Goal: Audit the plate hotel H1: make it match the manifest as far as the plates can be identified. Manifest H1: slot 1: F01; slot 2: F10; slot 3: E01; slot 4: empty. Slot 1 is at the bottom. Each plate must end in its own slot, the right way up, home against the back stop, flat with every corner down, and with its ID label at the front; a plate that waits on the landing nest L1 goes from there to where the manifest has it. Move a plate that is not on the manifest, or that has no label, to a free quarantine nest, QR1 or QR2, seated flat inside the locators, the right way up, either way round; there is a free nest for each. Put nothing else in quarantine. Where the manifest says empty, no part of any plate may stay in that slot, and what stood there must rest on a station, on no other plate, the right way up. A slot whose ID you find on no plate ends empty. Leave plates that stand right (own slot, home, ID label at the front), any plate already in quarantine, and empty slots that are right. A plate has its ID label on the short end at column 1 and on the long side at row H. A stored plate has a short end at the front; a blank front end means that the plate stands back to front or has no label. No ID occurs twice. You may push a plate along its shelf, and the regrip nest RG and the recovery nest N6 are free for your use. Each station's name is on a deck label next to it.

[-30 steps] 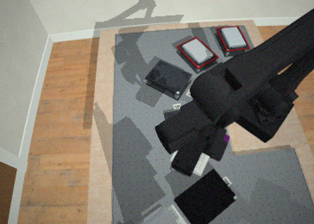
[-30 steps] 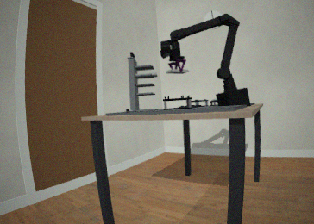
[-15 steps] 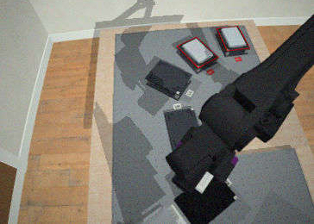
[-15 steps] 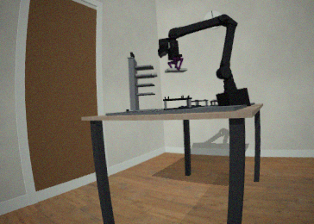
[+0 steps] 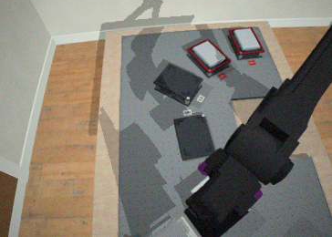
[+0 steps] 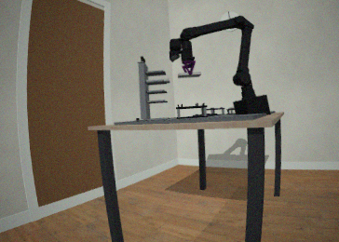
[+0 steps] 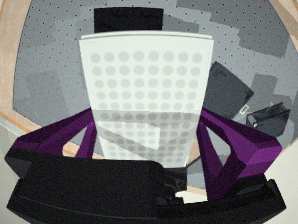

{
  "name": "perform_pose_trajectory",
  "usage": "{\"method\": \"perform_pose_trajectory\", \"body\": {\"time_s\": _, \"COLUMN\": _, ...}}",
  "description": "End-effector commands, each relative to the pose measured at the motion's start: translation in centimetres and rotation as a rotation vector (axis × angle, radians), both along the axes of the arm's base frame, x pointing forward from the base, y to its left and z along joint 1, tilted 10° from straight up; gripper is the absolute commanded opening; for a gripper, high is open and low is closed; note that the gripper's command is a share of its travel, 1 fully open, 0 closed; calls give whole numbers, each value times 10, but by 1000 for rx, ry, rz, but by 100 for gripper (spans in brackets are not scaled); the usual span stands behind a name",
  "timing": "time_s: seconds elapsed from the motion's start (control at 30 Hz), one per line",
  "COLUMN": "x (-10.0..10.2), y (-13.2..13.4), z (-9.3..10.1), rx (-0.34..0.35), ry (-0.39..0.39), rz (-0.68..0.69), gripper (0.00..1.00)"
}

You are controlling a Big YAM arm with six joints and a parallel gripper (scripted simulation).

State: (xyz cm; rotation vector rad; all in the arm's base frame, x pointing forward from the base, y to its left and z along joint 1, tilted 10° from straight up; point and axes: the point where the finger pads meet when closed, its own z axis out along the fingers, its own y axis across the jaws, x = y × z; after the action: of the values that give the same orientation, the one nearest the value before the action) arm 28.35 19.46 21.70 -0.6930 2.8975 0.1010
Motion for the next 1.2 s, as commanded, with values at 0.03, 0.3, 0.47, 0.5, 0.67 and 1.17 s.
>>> {"method": "perform_pose_trajectory", "body": {"time_s": 0.03, "x": 12, "y": 29, "z": 30, "rx": 59, "ry": -59, "rz": -51, "gripper": 86}}
{"method": "perform_pose_trajectory", "body": {"time_s": 0.3, "x": 5, "y": 49, "z": 31, "rx": 61, "ry": -55, "rz": -51, "gripper": 86}}
{"method": "perform_pose_trajectory", "body": {"time_s": 0.47, "x": -5, "y": 40, "z": -1, "rx": 26, "ry": -14, "rz": -59, "gripper": 86}}
{"method": "perform_pose_trajectory", "body": {"time_s": 0.5, "x": -3, "y": 38, "z": -5, "rx": 24, "ry": -11, "rz": -68, "gripper": 86}}
{"method": "perform_pose_trajectory", "body": {"time_s": 0.67, "x": -1, "y": 38, "z": -13, "rx": 24, "ry": -11, "rz": -70, "gripper": 86}}
{"method": "perform_pose_trajectory", "body": {"time_s": 1.17, "x": 5, "y": 40, "z": -53, "rx": 22, "ry": -12, "rz": -61, "gripper": 86}}
